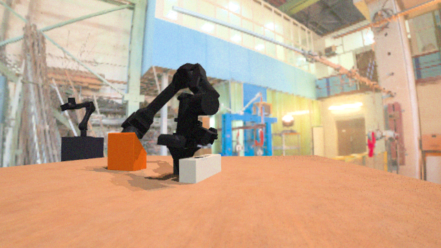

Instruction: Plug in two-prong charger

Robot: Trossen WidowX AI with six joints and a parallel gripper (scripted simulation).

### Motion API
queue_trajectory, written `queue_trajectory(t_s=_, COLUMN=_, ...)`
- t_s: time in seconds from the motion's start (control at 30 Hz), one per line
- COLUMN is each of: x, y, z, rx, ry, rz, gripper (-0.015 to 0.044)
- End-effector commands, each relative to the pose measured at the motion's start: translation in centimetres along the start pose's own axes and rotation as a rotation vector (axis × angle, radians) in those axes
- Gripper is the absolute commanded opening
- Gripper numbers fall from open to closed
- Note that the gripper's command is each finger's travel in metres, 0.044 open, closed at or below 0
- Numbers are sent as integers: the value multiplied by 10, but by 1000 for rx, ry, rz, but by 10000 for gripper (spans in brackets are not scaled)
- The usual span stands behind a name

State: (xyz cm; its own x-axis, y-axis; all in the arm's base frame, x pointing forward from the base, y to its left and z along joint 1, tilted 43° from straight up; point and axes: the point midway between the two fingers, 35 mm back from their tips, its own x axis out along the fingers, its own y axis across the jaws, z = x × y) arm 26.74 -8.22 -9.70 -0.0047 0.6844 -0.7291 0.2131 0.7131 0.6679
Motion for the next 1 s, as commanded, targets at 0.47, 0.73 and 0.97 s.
queue_trajectory(t_s=0.47, x=0, y=0, z=0, rx=-1, ry=-2, rz=0, gripper=263)
queue_trajectory(t_s=0.73, x=0, y=0, z=0, rx=-1, ry=-2, rz=0, gripper=440)
queue_trajectory(t_s=0.97, x=0, y=0, z=-2, rx=-3, ry=-6, rz=0, gripper=440)
